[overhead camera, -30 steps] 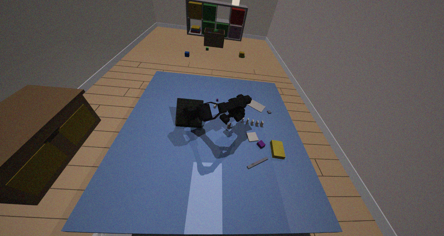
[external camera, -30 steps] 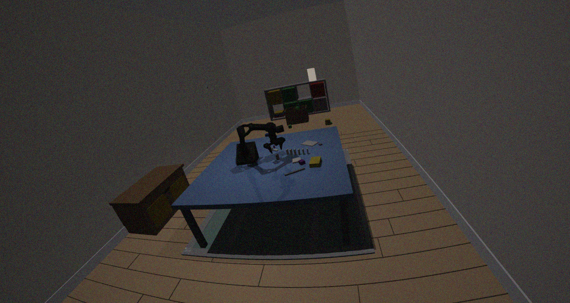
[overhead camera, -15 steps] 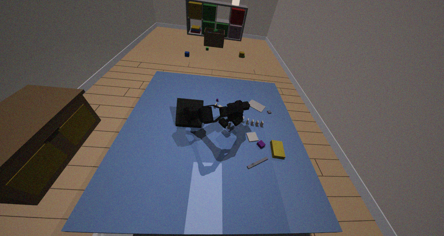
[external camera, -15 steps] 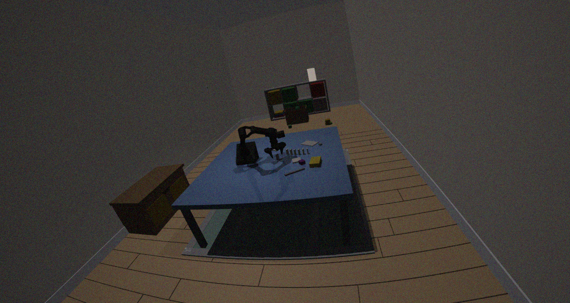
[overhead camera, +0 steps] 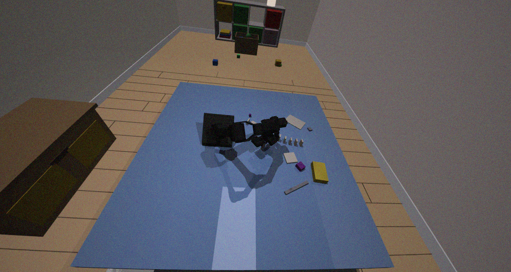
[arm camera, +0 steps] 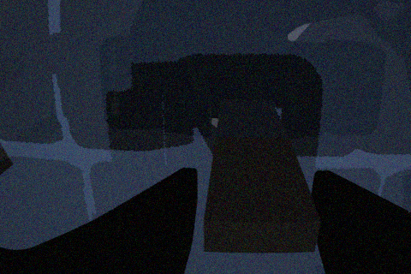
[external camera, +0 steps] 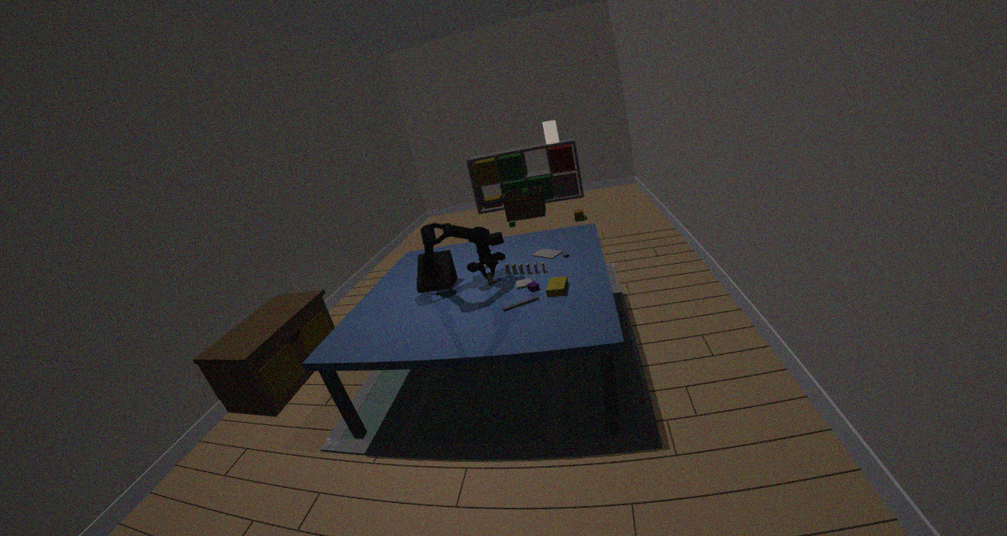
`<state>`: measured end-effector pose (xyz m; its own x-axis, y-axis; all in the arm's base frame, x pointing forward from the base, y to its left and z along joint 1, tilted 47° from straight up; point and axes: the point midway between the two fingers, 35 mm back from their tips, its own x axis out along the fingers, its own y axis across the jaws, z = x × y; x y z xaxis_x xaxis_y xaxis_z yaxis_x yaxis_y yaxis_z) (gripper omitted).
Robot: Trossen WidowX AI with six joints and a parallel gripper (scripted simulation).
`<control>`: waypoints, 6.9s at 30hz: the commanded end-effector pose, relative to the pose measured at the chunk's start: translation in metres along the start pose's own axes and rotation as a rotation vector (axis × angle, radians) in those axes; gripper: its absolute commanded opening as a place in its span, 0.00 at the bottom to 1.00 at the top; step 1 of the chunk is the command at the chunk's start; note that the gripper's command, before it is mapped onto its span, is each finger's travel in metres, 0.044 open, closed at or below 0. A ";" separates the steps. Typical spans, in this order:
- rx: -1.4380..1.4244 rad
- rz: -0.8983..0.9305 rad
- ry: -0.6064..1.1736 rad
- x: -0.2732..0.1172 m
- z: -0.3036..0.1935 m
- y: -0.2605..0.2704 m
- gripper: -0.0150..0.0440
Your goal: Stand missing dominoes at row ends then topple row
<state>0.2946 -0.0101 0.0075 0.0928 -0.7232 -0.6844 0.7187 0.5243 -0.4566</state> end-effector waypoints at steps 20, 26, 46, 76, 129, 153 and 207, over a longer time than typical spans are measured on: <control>-0.004 0.022 0.013 -0.102 -0.001 0.008 0.44; -0.002 0.002 0.004 -0.136 -0.001 0.001 0.44; -0.528 0.007 0.001 -0.114 -0.047 0.098 0.44; -0.526 0.001 -0.003 -0.005 -0.047 0.094 0.44; -0.170 0.007 0.005 -0.057 -0.188 0.098 1.00; -0.169 0.005 0.002 0.023 -0.184 0.094 1.00; -0.731 0.026 0.010 -0.144 -0.104 0.090 0.44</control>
<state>0.2465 0.2031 -0.0254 0.0794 -0.7185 -0.6910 0.2949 0.6790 -0.6723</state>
